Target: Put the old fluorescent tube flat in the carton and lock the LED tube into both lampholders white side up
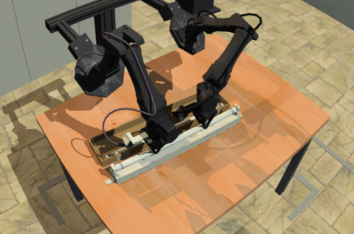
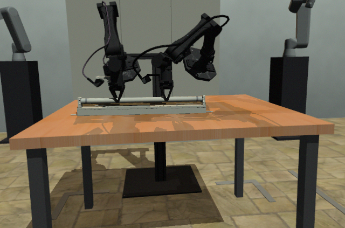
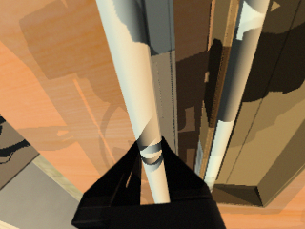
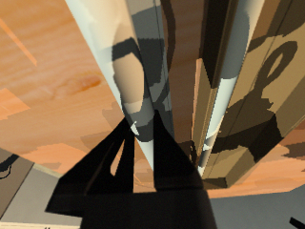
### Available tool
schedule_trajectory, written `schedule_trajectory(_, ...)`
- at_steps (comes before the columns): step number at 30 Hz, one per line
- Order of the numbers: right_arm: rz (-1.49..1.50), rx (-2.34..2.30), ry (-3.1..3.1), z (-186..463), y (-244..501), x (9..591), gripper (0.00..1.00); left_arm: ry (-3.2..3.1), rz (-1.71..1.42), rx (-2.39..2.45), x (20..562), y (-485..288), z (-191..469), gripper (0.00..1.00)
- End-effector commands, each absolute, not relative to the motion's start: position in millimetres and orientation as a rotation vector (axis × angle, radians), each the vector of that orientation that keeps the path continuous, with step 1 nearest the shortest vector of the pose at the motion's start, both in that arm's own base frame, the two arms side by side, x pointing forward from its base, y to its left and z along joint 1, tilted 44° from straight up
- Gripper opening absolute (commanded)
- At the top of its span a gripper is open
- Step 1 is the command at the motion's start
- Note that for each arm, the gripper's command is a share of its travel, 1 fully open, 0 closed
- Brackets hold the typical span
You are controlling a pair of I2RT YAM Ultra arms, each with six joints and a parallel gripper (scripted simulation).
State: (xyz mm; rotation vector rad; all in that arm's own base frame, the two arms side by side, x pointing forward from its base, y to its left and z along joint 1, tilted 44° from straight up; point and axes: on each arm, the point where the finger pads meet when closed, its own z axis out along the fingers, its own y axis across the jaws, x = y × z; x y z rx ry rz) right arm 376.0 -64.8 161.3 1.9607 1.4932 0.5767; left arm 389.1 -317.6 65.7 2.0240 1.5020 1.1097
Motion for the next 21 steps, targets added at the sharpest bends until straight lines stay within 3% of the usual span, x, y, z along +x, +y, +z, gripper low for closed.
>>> schedule_trajectory(1,0.573,1.929,1.487,164.3,-62.2,368.1,0.11,1.420,1.121,2.028,376.1,-327.6,72.6,0.11)
schedule_trajectory(21,0.641,1.858,1.416,156.4,-61.4,361.6,0.11,1.308,1.192,1.972,370.0,-321.6,65.9,0.11)
